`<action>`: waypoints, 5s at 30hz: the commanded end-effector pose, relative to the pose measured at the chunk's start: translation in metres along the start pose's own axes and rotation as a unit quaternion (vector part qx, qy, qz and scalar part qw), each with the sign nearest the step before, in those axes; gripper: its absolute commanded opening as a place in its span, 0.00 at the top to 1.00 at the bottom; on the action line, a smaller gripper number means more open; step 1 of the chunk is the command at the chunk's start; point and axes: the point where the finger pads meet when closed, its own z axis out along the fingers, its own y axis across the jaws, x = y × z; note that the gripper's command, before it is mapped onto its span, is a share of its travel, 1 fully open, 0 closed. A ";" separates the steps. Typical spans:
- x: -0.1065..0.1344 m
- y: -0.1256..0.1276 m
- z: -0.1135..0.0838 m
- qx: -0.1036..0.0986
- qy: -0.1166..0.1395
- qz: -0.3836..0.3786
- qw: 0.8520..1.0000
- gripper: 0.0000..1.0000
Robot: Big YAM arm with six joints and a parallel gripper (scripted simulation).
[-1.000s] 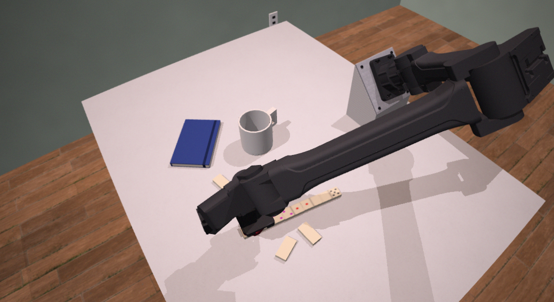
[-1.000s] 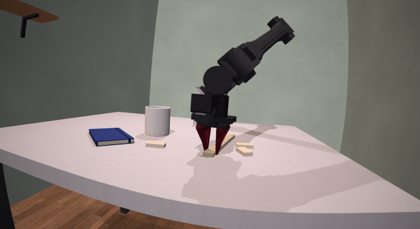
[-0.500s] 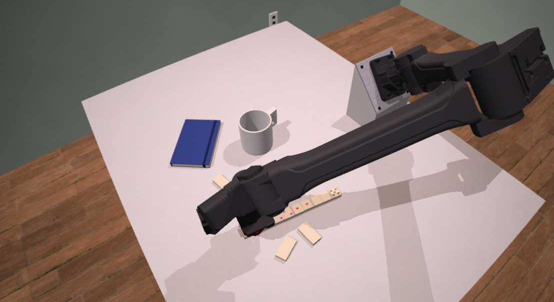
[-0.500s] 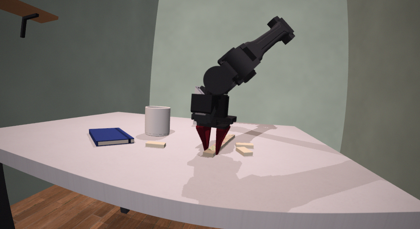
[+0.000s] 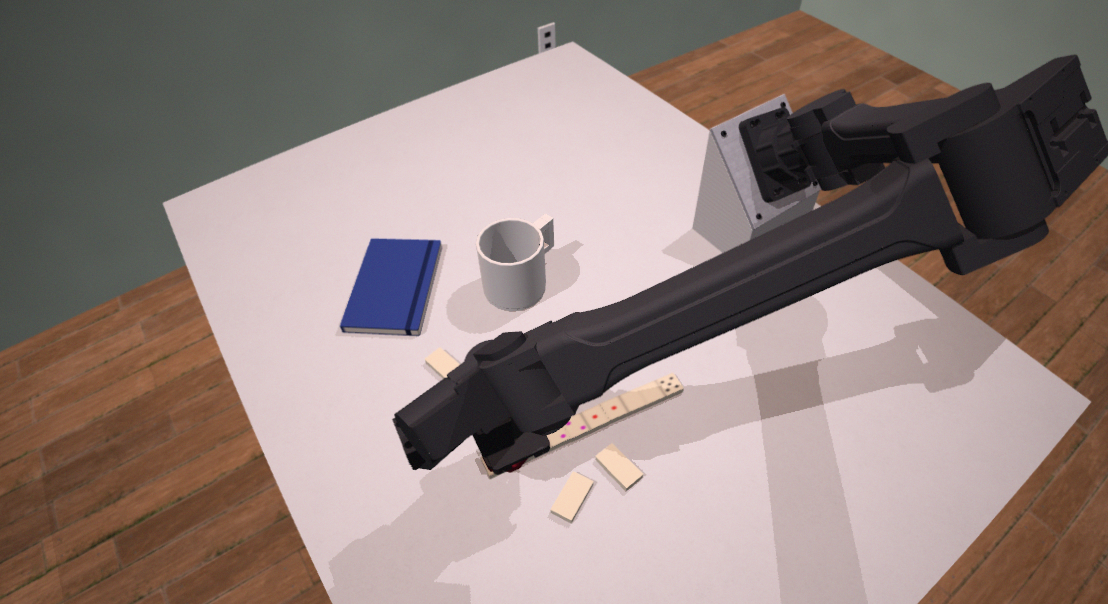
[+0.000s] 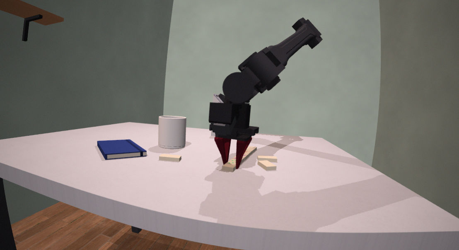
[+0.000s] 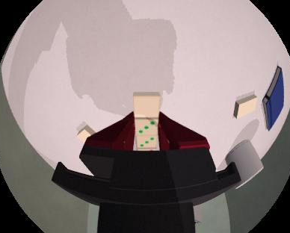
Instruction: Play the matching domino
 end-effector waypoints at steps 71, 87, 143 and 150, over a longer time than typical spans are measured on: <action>-0.007 0.013 -0.005 0.004 -0.003 -0.018 1.000 0.78; -0.007 0.013 -0.006 0.004 -0.003 -0.019 1.000 0.78; -0.008 0.014 -0.007 0.004 -0.003 -0.022 1.000 0.78; -0.005 0.009 -0.006 0.003 -0.001 -0.014 1.000 0.78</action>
